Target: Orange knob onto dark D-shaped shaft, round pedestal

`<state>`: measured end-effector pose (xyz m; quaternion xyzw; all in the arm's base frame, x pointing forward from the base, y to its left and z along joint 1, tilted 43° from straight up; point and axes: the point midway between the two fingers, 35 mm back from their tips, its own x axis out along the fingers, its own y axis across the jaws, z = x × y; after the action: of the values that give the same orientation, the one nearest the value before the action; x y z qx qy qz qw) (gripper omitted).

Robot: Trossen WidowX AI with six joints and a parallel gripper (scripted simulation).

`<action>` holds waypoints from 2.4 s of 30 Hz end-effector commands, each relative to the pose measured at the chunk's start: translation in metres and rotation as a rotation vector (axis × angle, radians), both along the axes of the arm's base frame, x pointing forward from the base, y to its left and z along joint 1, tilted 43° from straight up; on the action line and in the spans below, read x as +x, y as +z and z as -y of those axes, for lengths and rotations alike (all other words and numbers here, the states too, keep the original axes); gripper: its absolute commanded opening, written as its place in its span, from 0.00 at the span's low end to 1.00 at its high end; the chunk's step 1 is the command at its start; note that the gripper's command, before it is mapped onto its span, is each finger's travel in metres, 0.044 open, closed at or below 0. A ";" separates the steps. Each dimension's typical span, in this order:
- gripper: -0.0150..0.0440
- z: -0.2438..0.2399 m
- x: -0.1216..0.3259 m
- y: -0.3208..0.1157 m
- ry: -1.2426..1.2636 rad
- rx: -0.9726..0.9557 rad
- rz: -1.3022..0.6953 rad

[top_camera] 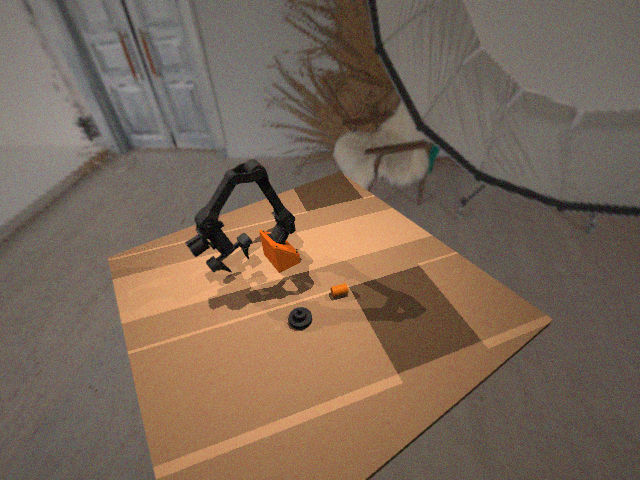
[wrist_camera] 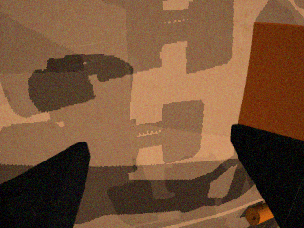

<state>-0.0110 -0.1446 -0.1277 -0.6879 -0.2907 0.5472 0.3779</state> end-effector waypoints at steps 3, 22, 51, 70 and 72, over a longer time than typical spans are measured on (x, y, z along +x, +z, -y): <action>1.00 0.011 0.015 0.004 0.042 -0.041 0.006; 1.00 -0.007 0.254 0.102 0.609 -0.451 0.425; 1.00 -0.159 0.339 0.175 0.838 -0.433 0.819; 1.00 -0.180 0.343 0.152 0.838 -0.433 0.819; 1.00 -0.182 0.343 0.150 0.837 -0.432 0.819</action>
<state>0.3328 0.0336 0.0278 -0.7303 -0.5402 0.3843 -0.1647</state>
